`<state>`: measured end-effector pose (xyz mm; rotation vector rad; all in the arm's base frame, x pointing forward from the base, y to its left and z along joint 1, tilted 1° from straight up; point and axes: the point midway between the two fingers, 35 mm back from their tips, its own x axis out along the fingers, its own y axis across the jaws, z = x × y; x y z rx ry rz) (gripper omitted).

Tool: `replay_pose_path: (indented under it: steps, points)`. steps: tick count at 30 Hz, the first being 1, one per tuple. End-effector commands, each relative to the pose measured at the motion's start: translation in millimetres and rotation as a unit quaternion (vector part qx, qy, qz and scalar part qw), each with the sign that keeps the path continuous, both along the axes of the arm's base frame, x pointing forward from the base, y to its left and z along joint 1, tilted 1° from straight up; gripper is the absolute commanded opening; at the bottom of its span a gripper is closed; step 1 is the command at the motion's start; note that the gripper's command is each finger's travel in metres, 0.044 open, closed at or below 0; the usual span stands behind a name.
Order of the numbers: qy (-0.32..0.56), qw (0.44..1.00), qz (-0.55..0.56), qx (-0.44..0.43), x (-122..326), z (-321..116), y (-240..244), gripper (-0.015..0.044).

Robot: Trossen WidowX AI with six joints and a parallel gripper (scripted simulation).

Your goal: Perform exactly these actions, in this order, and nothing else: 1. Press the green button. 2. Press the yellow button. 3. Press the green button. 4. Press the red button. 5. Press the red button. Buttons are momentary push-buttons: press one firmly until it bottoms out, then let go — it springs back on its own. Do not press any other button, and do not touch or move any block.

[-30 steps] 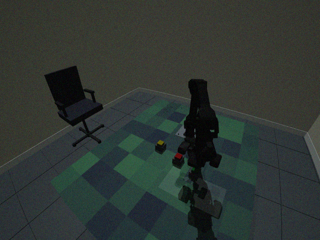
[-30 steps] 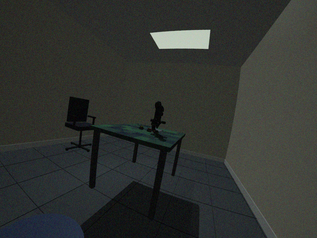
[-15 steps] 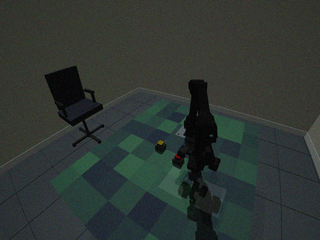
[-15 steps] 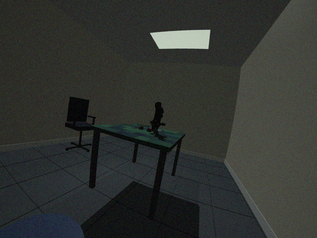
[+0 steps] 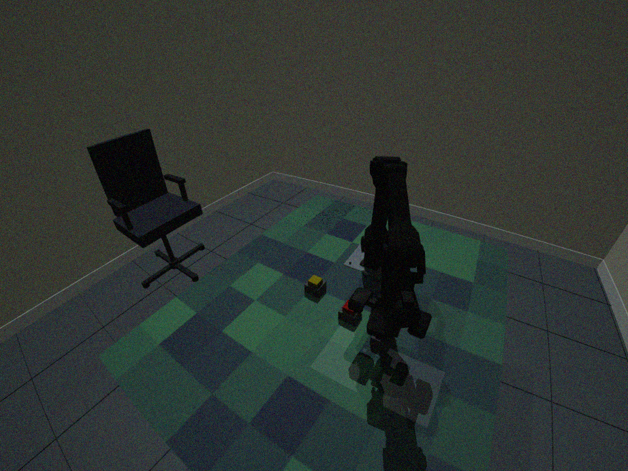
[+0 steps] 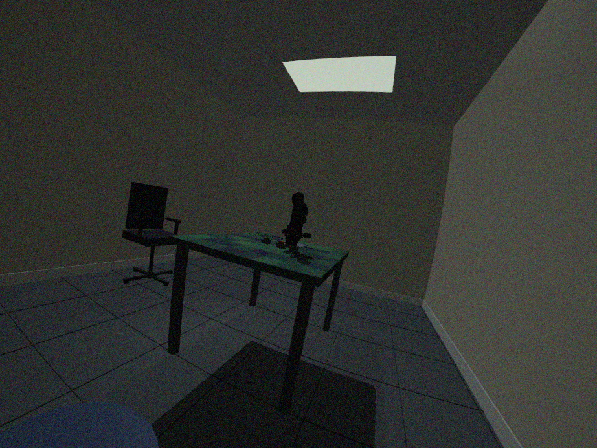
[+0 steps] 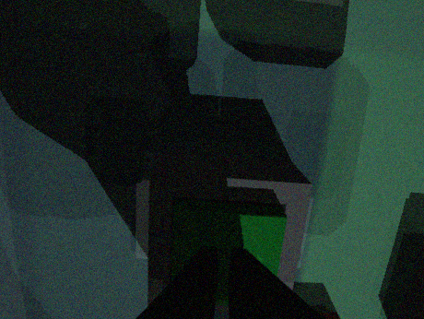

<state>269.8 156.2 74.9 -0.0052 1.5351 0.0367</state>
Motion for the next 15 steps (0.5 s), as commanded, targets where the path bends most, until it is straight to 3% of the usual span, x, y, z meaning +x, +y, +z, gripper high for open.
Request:
replay_pose_path:
  steps: [1, 9, 15]
  points:
    - [0.000, 1.000, -0.002, -0.002, -0.2, -1.3, -0.7, 0.0020]
    - [0.000, 1.000, -0.002, -0.002, -0.2, -1.3, -0.7, 0.0020]
    - [0.000, 1.000, -0.002, -0.002, -1.3, 32.3, -1.2, 0.0020]
